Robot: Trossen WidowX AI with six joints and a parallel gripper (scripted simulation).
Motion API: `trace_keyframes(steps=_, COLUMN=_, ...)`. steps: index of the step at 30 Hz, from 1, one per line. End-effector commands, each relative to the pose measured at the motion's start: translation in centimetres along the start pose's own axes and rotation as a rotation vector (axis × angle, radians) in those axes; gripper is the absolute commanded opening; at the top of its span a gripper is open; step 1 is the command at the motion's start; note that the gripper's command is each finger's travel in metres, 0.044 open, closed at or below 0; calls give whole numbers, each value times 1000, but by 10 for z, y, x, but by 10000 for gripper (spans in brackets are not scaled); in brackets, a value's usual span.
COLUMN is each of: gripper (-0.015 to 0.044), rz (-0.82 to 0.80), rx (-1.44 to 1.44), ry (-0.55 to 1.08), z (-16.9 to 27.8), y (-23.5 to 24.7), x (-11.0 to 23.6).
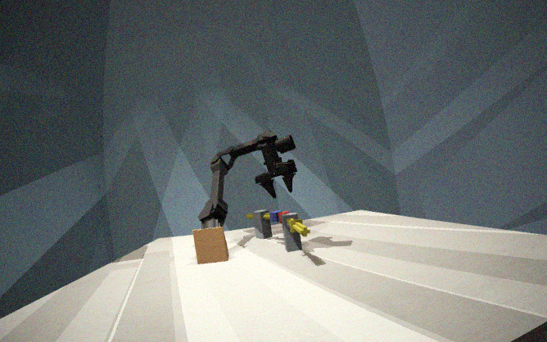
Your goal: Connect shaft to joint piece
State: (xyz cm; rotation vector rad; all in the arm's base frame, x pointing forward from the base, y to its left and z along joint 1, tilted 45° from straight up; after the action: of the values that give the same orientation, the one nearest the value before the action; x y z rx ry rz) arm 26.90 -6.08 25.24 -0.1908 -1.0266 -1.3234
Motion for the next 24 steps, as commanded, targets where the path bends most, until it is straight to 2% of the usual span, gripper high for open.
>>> trace_keyframes(steps=1, gripper=440, rz=-12, rx=138, ry=-55, z=8, y=-1, x=23)
trace_keyframes(steps=4, gripper=440, rz=-15, rx=208, ry=-80, z=12, y=-3, x=34)
trace_keyframes(steps=14, gripper=440, rz=-20, rx=182, ry=-73, z=8, y=-3, x=34)
trace_keyframes(steps=24, gripper=440, rz=30, rx=-118, ry=3, z=-32, y=-9, x=15)
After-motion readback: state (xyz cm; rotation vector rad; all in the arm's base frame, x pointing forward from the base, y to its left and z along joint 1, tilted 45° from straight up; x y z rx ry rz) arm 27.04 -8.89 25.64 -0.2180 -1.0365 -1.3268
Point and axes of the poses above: the point midway between the two fingers, 35 mm back from their tips, its own x axis back along the fingers, its own y axis across the jaws, z = x × y, the point moved 10 cm from there along x, back along the fingers, and after that the axes turned 10 degrees about -x, right-handed, at the moved point
